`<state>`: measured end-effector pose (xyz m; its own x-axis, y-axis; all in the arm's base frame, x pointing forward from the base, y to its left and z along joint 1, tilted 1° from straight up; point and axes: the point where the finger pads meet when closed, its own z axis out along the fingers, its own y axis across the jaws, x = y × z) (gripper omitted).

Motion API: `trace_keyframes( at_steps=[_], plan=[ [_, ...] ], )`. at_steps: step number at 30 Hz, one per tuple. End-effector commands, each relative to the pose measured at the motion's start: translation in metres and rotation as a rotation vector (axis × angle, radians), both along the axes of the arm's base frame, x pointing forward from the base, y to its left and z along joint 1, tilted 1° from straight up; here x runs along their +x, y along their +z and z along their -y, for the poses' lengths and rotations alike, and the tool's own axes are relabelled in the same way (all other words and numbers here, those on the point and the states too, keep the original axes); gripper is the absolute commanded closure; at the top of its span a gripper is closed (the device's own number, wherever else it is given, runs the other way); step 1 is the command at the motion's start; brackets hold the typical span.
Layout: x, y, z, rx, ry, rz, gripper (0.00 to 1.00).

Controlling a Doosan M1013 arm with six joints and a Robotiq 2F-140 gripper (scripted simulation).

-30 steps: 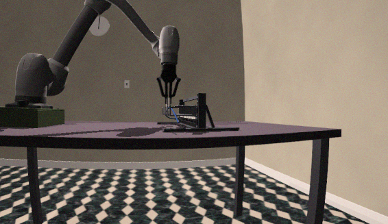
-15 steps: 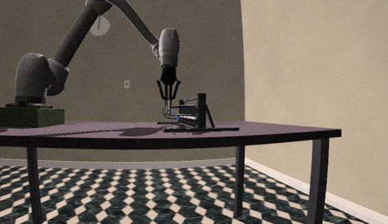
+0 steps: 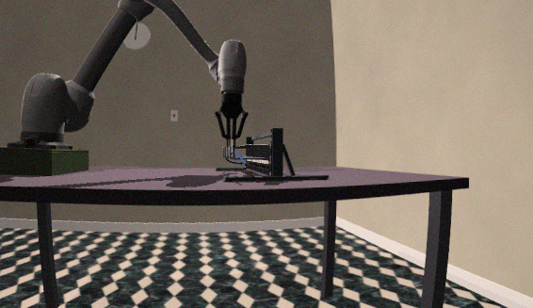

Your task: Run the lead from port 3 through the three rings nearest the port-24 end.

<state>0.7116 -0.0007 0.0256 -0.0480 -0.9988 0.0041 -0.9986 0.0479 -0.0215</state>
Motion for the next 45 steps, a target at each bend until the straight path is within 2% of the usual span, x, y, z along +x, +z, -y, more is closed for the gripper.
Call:
trace_keyframes(
  at_steps=[1, 21, 45],
  plan=[
    [0.000, 0.000, 0.000, 0.001, 0.000, 0.001, 1.00],
    [0.003, 0.000, 0.000, 0.001, 0.000, 0.001, 1.00],
    [0.033, 0.000, 0.001, 0.001, 0.000, 0.001, 1.00]
  ],
)
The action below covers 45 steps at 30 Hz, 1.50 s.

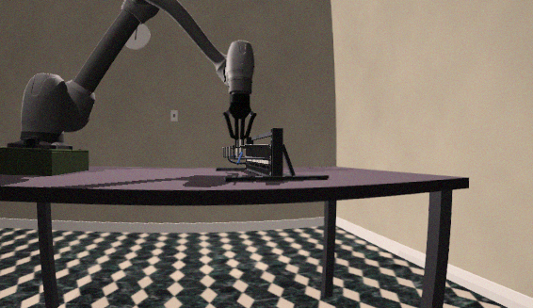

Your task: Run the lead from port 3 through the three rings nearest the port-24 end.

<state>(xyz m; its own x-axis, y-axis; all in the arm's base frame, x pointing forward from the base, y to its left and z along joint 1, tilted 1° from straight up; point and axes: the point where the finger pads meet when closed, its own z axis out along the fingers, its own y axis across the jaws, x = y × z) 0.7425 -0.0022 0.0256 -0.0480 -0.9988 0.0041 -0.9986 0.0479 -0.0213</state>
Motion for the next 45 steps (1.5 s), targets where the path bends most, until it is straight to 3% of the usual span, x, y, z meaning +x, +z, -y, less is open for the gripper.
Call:
trace_keyframes(
  at_steps=[1, 33, 34, 45],
  plan=[
    [0.0035, 0.0003, -0.0001, 0.001, 0.000, 0.001, 1.00],
    [0.0093, 0.0004, 0.0002, 0.001, 0.000, 0.001, 1.00],
    [0.0093, 0.0004, 0.0002, 0.001, 0.000, 0.001, 0.80],
    [0.0093, 0.0004, 0.0002, 0.001, 0.000, 0.001, 0.80]
  ],
)
